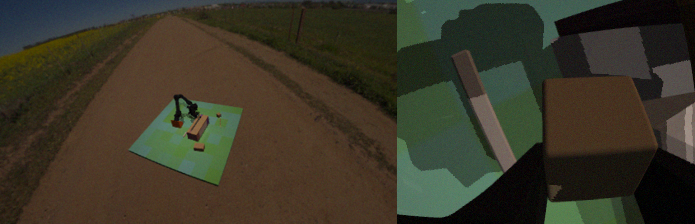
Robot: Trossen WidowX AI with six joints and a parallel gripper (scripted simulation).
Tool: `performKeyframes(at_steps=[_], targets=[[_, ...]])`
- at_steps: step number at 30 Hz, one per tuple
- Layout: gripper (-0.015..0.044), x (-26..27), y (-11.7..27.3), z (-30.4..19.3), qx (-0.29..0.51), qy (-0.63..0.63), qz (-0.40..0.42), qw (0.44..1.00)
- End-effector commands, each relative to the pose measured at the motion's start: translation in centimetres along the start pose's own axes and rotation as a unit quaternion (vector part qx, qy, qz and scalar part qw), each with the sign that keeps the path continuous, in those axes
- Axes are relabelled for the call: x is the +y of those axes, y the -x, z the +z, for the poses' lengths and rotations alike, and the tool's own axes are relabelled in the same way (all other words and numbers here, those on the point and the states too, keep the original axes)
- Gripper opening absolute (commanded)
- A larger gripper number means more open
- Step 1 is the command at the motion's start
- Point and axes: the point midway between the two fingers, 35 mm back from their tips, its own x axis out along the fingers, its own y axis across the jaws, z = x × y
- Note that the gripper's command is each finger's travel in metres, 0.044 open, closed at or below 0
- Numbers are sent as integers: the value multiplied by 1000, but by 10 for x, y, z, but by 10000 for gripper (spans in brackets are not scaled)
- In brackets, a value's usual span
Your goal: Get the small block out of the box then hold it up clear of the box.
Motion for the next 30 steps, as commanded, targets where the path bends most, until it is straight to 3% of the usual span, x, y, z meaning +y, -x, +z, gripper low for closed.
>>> performKeyframes(at_steps=[1,15,30], targets=[[0,-1,3,-1,-3,-80,3,997],[0,-3,15,-6,-10,-367,14,930],[0,-5,27,-10,-15,-638,30,769]])
